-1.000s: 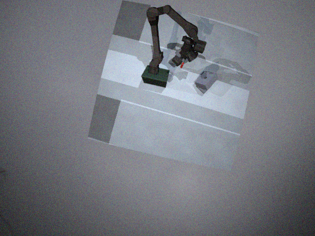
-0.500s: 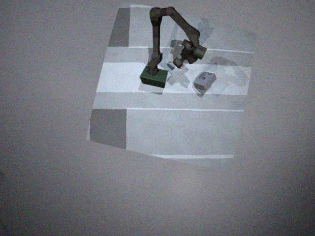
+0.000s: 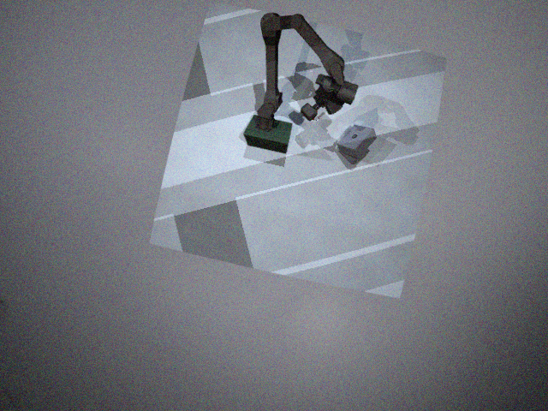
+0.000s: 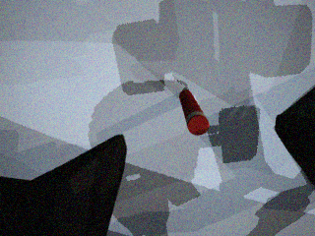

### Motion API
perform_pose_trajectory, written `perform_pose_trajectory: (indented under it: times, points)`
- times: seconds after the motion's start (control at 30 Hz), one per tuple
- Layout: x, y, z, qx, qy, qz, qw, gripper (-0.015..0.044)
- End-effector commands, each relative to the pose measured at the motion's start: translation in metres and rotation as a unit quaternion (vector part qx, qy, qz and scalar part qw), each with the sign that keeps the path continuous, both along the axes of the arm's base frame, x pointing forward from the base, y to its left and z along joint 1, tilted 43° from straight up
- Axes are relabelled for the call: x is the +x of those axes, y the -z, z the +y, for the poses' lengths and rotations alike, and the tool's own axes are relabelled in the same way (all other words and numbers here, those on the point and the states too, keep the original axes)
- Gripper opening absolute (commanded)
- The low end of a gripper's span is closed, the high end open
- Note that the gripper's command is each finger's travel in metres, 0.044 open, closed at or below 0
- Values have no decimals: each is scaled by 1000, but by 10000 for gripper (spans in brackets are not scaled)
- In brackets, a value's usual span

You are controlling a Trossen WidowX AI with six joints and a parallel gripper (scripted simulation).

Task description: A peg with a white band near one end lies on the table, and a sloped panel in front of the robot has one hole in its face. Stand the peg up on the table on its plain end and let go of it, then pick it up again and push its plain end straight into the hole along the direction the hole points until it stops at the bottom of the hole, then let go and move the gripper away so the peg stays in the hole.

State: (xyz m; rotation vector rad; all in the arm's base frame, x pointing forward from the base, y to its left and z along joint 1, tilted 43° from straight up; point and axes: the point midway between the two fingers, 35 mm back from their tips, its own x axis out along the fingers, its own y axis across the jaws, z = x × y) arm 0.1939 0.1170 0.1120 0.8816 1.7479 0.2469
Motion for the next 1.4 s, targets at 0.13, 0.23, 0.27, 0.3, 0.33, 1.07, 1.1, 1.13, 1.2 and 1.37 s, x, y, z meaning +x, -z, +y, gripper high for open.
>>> perform_pose_trajectory:
  times: [0.13, 0.23, 0.27, 0.3, 0.33, 1.07, 1.1, 1.13, 1.2, 1.37]
  points:
    - [-2, 10, 8, 1, 1, 4, 1000, 440]
    - [-3, 14, 12, 1, 1, 4, 1000, 440]
    - [-3, 15, 13, 1, 1, 4, 1000, 440]
    - [-3, 16, 14, 1, 1, 4, 1000, 440]
    - [-3, 17, 15, 1, 1, 4, 1000, 440]
    - [-10, 41, 38, 4, 1, 4, 1000, 440]
    - [-10, 42, 39, 4, 1, 4, 1000, 440]
    - [-10, 42, 39, 4, 1, 4, 1000, 440]
    - [-8, 39, 38, 3, 0, -1, 1000, 388]
    - [-8, 39, 38, 3, 0, -1, 1000, 256]
